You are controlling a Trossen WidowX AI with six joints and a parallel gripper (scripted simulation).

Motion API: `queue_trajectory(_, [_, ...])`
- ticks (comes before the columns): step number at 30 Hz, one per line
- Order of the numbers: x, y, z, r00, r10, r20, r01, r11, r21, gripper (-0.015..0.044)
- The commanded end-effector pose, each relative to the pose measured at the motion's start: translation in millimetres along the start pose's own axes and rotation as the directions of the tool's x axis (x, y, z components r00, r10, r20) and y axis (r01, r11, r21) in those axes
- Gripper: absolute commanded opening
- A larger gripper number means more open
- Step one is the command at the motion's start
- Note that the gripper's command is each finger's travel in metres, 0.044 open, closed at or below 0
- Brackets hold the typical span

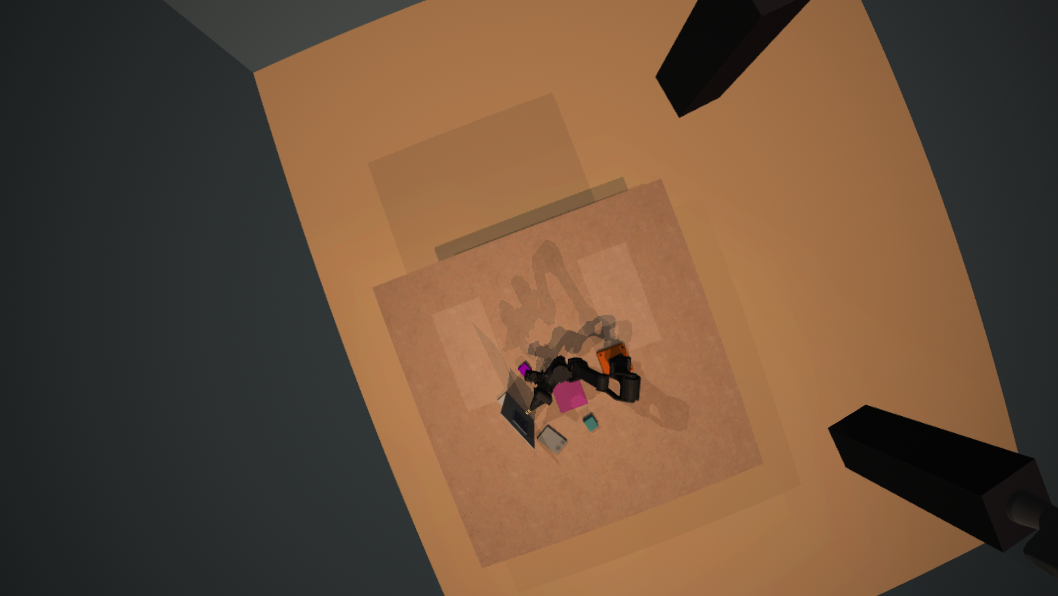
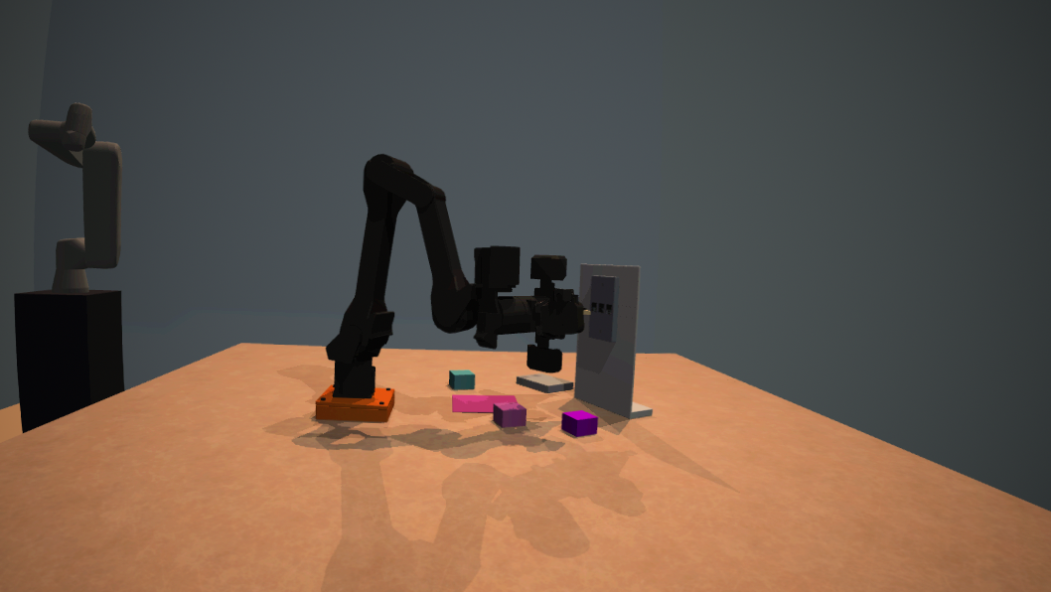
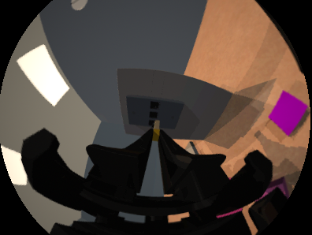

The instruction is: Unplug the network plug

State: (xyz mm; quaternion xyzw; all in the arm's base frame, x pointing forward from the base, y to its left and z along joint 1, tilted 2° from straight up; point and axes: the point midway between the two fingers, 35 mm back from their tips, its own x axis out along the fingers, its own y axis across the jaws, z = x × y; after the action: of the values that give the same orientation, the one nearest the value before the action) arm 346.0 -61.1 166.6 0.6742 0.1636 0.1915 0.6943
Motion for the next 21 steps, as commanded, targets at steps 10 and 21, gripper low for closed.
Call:
queue_trajectory(10, [-10.3, 1.4, -2.1, 1.000, 0.002, -0.003, -0.002, 1.000, 0.000, 0.0000])
queue_trajectory(21, [-17.9, 1.2, -2.8, 1.000, 0.001, -0.003, -0.001, 1.000, 0.000, 0.0000])
